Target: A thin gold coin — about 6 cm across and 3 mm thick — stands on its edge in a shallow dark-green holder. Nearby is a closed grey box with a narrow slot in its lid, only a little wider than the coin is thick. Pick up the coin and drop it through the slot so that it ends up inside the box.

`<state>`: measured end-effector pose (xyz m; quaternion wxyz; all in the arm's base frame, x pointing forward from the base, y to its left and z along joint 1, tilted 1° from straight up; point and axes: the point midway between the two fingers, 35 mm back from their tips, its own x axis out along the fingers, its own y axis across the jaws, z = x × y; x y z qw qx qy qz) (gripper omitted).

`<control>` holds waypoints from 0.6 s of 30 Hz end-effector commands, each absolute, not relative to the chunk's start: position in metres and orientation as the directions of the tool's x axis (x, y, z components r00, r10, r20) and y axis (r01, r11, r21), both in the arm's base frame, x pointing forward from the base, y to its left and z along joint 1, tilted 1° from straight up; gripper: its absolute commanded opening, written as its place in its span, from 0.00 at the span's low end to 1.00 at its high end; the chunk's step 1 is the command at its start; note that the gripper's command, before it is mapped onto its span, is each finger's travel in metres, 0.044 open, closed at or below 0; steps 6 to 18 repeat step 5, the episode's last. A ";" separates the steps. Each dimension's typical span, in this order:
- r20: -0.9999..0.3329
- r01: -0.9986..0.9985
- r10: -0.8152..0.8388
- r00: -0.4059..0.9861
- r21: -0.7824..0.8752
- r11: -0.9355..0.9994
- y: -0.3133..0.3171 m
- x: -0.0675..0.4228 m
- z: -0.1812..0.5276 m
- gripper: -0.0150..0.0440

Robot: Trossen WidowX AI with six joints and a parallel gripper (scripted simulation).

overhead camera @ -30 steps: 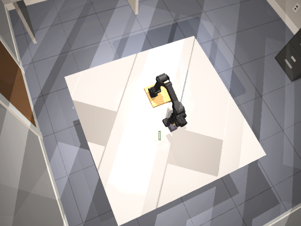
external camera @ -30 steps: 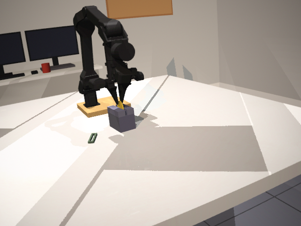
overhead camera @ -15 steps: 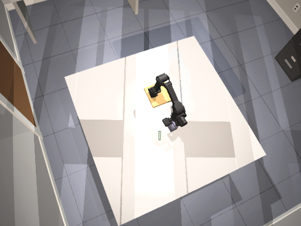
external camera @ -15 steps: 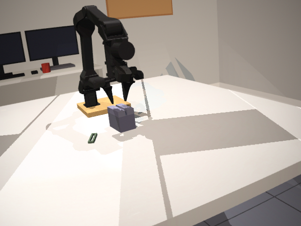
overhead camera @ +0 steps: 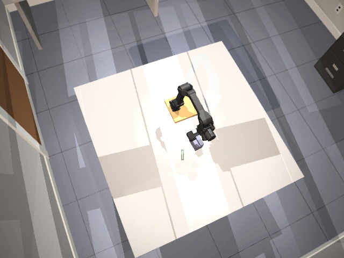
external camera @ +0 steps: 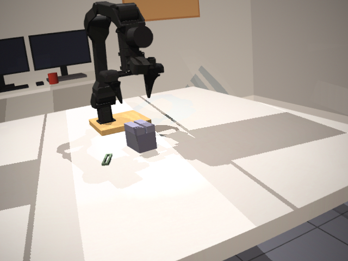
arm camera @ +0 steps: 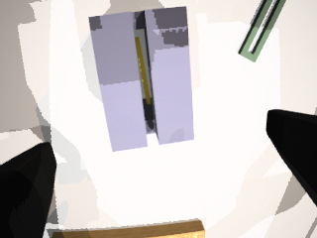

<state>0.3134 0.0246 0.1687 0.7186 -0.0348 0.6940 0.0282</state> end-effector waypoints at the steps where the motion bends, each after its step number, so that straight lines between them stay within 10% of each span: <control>1: -1.000 -0.088 -0.007 0.030 -0.010 0.996 0.025 0.312 0.172 1.00; 18: -1.000 -0.088 -0.007 0.030 -0.010 0.996 0.025 0.312 0.172 1.00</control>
